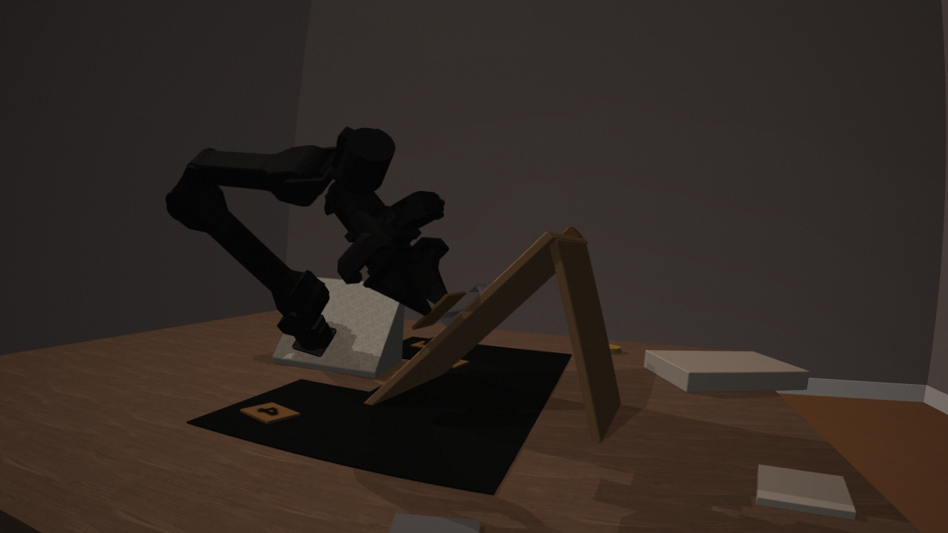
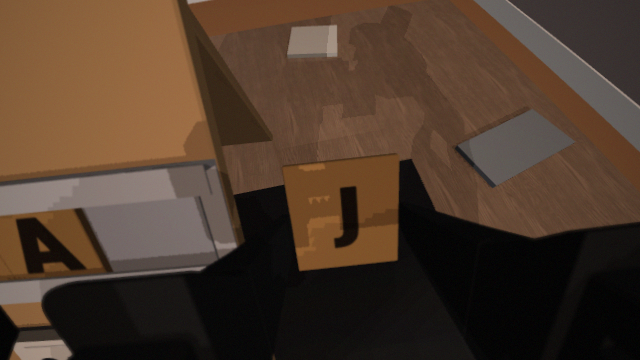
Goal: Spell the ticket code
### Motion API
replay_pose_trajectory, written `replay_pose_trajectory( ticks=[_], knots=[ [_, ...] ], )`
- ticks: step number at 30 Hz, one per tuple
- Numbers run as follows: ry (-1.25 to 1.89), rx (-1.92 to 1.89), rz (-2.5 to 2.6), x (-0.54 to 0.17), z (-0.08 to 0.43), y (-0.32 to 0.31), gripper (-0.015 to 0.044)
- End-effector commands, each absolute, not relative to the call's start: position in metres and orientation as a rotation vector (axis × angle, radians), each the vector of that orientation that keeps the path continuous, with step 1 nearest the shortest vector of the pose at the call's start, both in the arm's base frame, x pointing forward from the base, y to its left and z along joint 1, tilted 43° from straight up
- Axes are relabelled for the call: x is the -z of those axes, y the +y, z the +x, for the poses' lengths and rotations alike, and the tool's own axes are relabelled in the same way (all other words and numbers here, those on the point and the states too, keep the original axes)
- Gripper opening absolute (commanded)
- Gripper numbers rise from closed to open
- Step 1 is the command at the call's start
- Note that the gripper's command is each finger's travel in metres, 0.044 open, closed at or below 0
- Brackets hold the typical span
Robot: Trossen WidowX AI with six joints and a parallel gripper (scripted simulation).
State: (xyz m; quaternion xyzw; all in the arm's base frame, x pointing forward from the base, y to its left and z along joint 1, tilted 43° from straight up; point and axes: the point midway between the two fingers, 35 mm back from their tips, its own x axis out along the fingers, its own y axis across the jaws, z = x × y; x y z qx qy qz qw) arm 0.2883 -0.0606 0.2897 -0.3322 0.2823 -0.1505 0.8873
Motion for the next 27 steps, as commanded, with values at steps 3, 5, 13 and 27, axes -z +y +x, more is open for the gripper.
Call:
replay_pose_trajectory(
  ticks=[3, 5, 13, 27],
  knots=[
    [0.584, 0.317, -0.685, -0.2875, 0.2887, -0.058, 0.0],
    [0.584, 0.317, -0.685, -0.2868, 0.2888, -0.0573, 0.0],
    [0.584, 0.317, -0.685, -0.284, 0.2893, -0.0544, 0.0],
    [0.585, 0.317, -0.684, -0.2792, 0.29, -0.0493, 0.0]
  ],
)
